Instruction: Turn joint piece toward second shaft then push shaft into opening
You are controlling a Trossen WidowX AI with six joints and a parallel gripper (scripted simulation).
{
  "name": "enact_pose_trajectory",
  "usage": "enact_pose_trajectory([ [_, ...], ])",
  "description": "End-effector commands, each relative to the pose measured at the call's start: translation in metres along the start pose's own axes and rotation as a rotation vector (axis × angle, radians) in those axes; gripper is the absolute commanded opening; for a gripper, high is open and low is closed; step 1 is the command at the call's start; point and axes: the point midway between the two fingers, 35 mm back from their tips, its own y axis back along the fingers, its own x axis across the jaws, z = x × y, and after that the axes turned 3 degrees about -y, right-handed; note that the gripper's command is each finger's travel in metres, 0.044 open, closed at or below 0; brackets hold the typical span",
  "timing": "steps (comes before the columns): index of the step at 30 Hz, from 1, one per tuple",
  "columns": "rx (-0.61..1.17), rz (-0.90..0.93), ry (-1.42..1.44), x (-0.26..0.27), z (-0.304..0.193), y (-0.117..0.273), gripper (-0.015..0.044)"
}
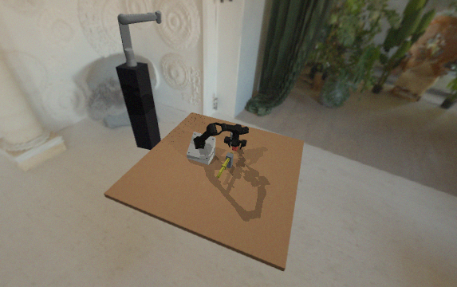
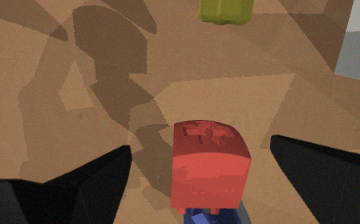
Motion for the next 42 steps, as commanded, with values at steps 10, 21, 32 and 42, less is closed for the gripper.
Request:
enact_pose_trajectory([
  [10,-0.014,-0.01,0.417,0.006,-0.008,0.035,0.044],
  [21,-0.032,-0.022,0.792,0.007,-0.012,0.068,0.044],
  [32,-0.051,-0.044,1.164,0.005,-0.014,0.102,0.044],
  [42,-0.064,-0.069,1.449,0.001,-0.014,0.128,0.044],
])
